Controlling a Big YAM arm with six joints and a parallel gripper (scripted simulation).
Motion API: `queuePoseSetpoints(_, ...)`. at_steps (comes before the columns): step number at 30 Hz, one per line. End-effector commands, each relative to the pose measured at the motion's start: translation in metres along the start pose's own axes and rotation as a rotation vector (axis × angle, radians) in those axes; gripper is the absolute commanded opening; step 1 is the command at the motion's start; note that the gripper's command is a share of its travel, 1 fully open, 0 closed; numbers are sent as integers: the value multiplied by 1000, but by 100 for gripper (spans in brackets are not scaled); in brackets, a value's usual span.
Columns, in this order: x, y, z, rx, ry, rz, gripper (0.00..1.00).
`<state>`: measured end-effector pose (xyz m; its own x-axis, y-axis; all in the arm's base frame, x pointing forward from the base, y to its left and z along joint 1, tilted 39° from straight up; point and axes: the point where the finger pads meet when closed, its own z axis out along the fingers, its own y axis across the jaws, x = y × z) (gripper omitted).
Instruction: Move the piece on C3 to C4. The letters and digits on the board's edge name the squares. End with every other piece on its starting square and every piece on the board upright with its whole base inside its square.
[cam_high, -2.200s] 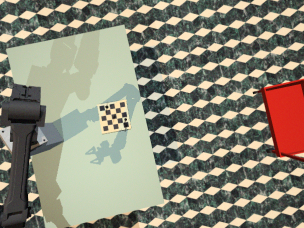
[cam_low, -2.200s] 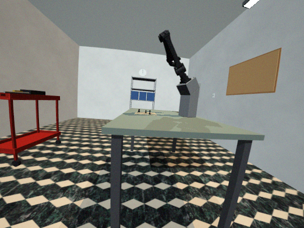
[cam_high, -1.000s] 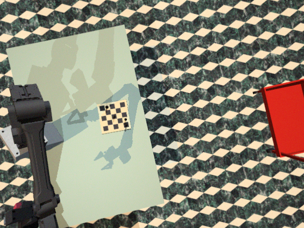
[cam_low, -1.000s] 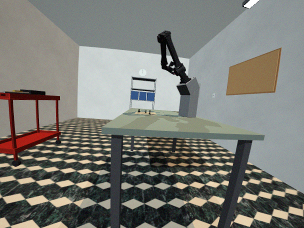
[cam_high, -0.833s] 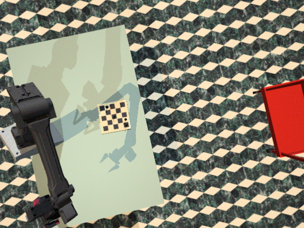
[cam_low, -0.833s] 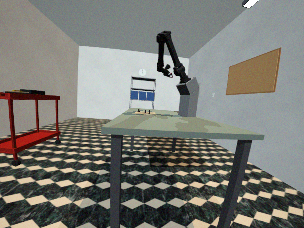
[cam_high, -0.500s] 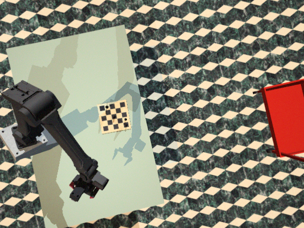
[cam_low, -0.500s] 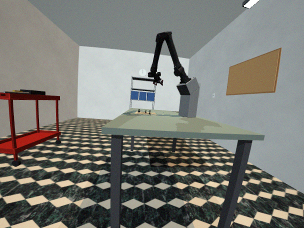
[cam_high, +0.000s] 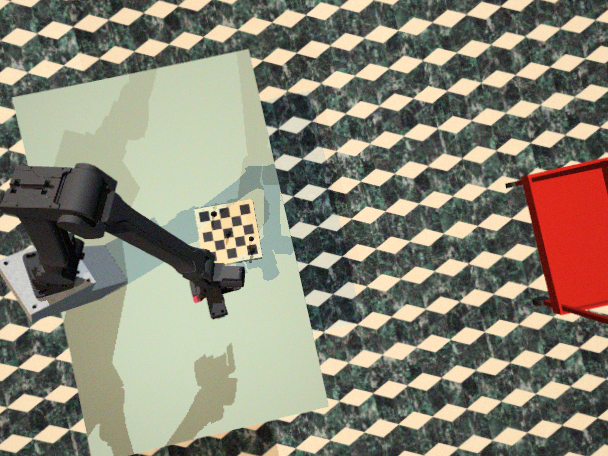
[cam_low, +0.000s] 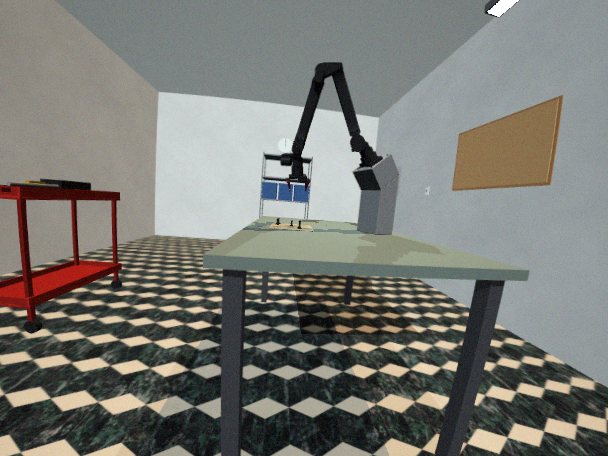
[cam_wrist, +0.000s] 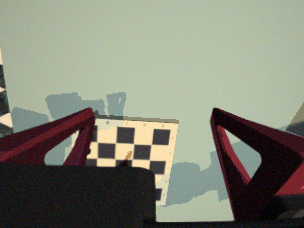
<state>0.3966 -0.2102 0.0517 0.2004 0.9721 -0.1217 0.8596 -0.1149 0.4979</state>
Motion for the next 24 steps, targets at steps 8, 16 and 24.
queuePoseSetpoints(8,137,50,-20,-198,224,-383,100)
queuePoseSetpoints(16,167,57,-27,-246,286,-460,100)
queuePoseSetpoints(24,172,56,-28,-247,292,-463,100)
